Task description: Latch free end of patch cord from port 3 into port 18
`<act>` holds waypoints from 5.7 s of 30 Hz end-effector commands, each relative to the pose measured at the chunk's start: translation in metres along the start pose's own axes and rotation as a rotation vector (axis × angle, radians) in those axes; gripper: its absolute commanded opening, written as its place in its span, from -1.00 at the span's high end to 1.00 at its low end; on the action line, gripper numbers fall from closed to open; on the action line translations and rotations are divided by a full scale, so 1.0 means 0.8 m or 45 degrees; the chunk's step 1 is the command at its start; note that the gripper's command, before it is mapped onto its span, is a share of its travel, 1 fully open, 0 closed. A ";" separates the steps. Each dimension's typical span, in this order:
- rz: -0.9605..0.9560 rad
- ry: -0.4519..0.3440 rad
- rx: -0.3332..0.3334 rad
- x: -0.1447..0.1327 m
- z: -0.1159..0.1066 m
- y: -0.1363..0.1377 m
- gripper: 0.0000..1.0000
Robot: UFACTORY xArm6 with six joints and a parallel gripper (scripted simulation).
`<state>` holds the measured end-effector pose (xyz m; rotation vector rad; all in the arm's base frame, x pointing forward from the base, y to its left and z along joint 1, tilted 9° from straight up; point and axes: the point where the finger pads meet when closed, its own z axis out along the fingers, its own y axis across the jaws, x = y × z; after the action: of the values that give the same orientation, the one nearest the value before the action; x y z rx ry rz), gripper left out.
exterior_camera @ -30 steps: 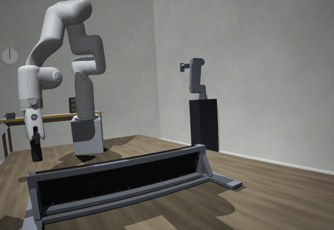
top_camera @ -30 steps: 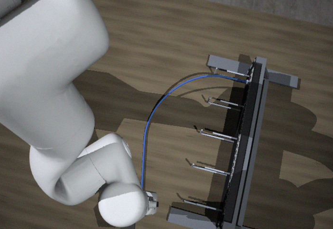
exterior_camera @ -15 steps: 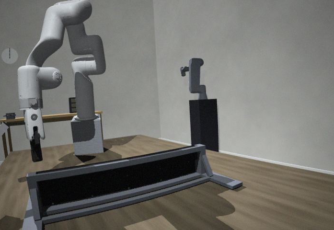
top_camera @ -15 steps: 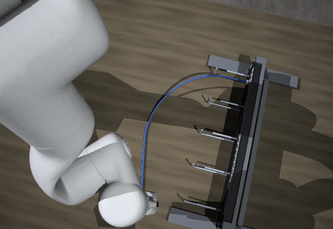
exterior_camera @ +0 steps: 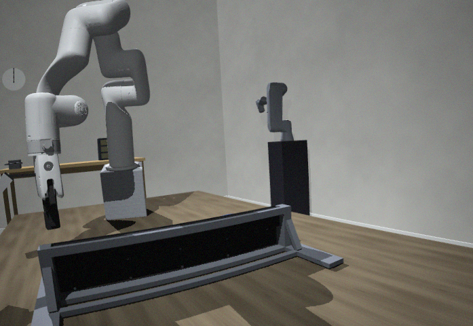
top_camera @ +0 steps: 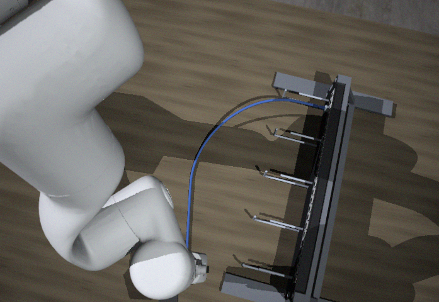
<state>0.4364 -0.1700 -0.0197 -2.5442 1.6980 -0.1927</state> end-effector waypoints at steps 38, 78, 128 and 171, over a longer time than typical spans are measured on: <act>-0.007 0.004 0.003 0.005 -0.001 -0.002 0.25; -0.007 0.003 0.003 0.006 0.035 -0.002 0.25; -0.007 0.003 0.003 0.006 0.082 -0.002 0.25; -0.007 0.003 0.003 0.007 0.084 -0.003 0.25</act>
<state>0.4495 -0.1742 -0.0857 -2.5489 1.6919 -0.1932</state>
